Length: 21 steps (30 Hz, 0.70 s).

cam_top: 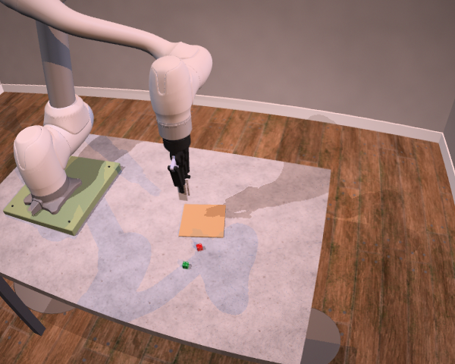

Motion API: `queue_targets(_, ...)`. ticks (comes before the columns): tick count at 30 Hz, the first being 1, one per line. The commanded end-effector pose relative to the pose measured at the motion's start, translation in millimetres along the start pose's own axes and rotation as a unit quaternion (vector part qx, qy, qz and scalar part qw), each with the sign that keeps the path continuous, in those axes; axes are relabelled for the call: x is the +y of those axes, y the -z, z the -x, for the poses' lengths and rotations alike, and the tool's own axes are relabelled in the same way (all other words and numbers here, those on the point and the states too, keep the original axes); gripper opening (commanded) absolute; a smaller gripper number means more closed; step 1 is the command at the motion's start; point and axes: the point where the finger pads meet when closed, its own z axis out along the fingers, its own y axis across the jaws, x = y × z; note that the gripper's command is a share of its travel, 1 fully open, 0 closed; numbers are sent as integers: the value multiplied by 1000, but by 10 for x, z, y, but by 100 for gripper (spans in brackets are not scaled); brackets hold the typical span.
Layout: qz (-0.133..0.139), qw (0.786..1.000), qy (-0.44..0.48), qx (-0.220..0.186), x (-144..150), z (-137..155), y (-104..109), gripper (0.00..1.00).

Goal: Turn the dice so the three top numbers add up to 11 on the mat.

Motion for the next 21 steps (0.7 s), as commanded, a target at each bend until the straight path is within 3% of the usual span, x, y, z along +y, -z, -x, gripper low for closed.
queue_targets(1, 1, 1000, 4, 1, 30, -4, -62, 7)
queue_targets(14, 1, 1000, 4, 1, 31, -4, -632, 7)
queue_targets(21, 1, 1000, 4, 1, 31, -4, -822, 7)
